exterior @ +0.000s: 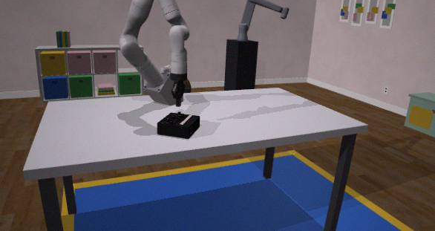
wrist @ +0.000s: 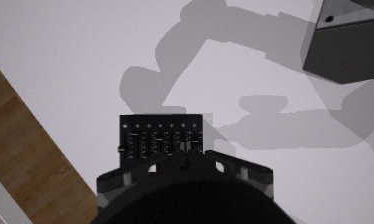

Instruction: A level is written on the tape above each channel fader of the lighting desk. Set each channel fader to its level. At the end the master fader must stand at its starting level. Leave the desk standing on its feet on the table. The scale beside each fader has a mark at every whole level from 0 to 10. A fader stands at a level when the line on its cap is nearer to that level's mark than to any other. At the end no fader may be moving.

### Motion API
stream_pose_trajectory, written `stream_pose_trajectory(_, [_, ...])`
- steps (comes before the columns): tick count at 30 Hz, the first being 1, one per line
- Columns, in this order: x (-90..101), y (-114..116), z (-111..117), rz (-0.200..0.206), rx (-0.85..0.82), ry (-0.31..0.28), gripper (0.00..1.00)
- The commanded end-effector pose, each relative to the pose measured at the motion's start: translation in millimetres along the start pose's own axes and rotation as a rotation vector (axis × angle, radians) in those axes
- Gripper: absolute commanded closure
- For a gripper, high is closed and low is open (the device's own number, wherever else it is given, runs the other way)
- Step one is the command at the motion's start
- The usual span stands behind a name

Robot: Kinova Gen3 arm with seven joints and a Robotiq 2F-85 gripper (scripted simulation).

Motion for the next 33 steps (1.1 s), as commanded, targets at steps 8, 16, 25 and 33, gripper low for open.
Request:
stream_pose_trajectory(8, [-1.9, 3, 0, -0.017, 0.143, 0.009, 1.00])
stream_pose_trajectory(16, [-4.2, 6, 0, -0.034, 0.282, 0.017, 1.00])
stream_pose_trajectory(25, [-8.3, 10, 1, -0.068, 0.574, 0.025, 1.00])
stream_pose_trajectory(33, [-10.9, 13, 1, -0.093, 0.817, 0.024, 1.00])
Point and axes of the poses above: the point where the finger pads meet when closed, its own x axis back along the fingers, its own y axis across the jaws, z = x × y, the point moved 6 cm from there along x, back along the fingers, and after that the axes turned 11 degrees about x, right-handed, at the moved point
